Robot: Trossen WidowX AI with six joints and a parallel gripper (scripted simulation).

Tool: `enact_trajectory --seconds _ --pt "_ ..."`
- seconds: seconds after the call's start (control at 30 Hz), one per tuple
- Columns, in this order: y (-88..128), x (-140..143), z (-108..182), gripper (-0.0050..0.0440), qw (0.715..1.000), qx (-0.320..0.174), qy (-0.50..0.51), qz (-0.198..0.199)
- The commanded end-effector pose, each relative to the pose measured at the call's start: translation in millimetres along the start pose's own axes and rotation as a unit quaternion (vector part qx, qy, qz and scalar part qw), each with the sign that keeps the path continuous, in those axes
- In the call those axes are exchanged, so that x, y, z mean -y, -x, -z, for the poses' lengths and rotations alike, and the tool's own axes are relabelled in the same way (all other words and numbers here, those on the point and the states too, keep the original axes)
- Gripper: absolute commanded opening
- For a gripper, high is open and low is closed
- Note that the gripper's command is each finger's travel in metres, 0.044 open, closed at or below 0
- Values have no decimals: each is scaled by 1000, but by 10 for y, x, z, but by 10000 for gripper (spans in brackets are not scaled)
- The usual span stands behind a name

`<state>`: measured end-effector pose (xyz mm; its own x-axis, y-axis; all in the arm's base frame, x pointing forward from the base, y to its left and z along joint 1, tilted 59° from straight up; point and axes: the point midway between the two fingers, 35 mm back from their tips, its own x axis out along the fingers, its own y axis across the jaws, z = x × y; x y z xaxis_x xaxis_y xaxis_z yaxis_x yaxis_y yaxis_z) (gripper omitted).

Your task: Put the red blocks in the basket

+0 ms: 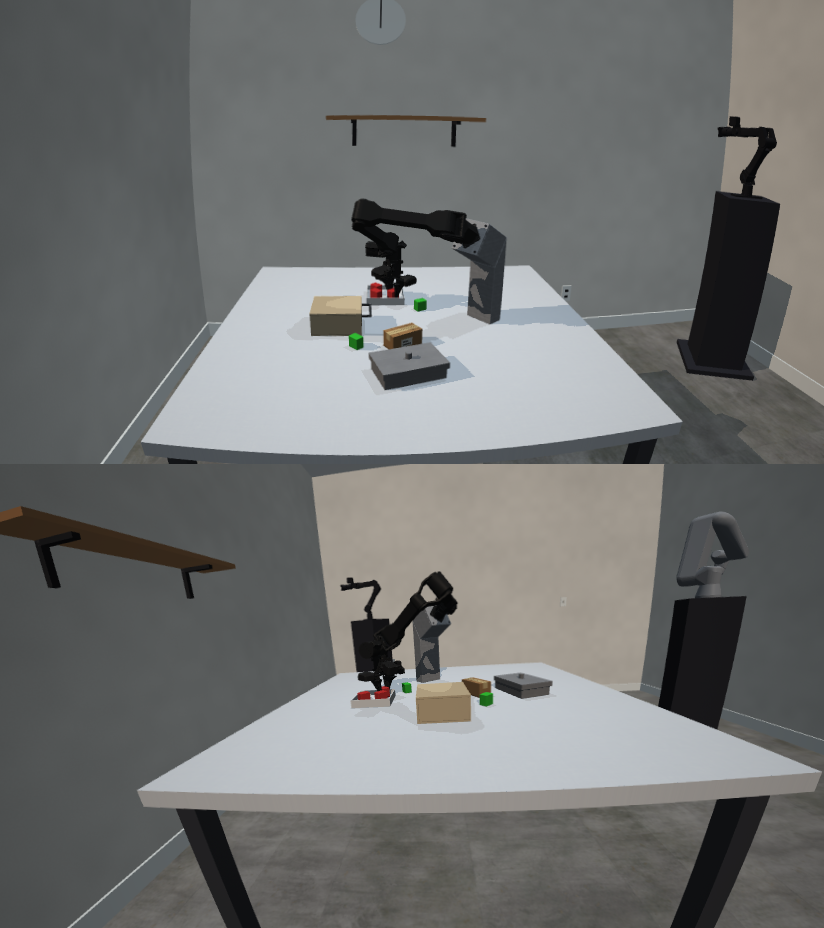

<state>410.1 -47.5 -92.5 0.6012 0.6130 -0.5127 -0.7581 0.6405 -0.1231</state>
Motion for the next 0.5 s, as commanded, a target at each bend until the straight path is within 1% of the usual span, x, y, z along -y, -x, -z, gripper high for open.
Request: enact_trajectory --seconds 0.0,0.13,0.17,0.47 --pt "-29 -9 20 0 1000 -2 -1 0" --pt "-29 -9 20 0 1000 -2 -1 0" --pt "-29 -9 20 202 1000 -2 -1 0" --pt "-29 -9 20 202 1000 -2 -1 0"
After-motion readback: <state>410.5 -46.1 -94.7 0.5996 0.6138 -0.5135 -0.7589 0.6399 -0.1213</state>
